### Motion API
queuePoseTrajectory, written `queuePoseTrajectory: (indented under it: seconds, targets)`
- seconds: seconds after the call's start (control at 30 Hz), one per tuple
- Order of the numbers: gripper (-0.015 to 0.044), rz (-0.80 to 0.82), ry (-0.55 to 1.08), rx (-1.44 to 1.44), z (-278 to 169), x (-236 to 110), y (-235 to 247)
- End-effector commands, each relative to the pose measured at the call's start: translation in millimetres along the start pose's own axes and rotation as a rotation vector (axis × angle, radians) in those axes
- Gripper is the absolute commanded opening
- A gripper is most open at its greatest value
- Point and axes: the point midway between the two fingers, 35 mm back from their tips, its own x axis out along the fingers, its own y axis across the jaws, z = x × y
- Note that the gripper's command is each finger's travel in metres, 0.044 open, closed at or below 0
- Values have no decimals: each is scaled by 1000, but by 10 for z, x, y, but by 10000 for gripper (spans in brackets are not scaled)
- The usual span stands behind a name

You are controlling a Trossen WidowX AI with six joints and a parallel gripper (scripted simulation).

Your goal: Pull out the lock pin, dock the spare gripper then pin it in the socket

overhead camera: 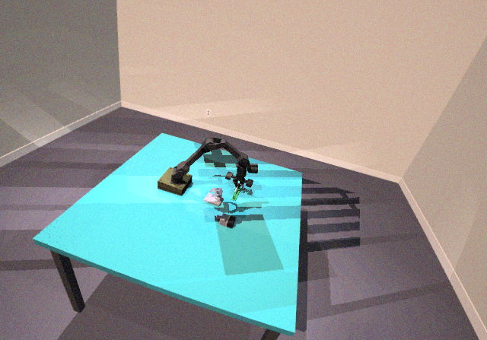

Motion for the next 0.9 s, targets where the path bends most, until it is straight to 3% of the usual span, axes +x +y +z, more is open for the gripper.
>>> queuePoseTrajectory:
  seconds: [0.0,0.63,0.87]
  targets:
    - [0,-4,-2,0,12,-102,-3]
    - [0,28,13,-2,-5,-157,45]
    - [0,28,14,-5,-197,-226,-5]
